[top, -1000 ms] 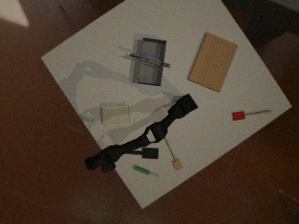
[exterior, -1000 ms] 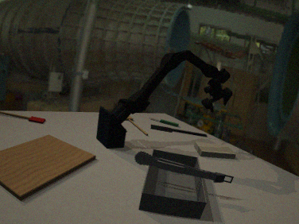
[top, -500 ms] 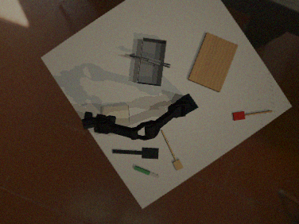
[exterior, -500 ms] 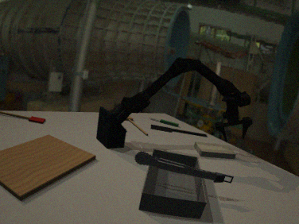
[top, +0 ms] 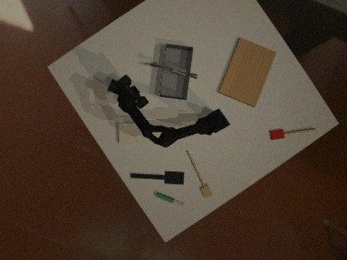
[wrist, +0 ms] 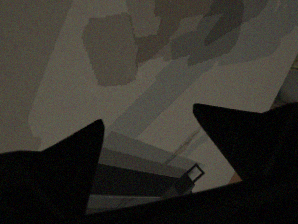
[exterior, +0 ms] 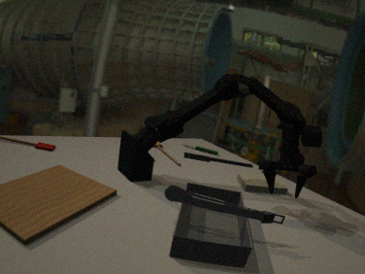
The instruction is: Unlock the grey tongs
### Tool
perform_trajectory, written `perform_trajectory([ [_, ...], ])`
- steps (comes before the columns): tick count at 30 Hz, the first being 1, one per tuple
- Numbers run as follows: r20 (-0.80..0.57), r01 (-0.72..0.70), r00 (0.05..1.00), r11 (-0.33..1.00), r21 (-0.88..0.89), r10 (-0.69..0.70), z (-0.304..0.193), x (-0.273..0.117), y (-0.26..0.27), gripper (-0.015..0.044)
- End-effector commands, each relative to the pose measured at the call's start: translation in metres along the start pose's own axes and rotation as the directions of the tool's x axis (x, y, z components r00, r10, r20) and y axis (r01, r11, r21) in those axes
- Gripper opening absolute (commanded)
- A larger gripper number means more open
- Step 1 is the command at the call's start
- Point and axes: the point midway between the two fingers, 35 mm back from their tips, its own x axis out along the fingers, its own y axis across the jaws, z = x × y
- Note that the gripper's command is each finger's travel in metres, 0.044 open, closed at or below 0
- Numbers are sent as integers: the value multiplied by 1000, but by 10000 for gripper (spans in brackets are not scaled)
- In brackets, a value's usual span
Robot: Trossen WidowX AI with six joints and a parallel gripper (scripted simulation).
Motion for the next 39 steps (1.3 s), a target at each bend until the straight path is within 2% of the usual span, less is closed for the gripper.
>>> perform_trajectory([
  [1, -39, -31, 998, 975, 221, 41, -65, 0, -9, 440],
  [6, -80, -30, 994, 890, 455, 74, -143, -3, -11, 440],
  [12, -71, -52, 992, 836, 546, 108, -173, -3, -4, 440],
  [20, 71, -197, 968, 560, 805, 239, -262, -12, 42, 440],
  [39, 89, -210, 966, 532, 820, 243, -260, -6, 47, 440],
])
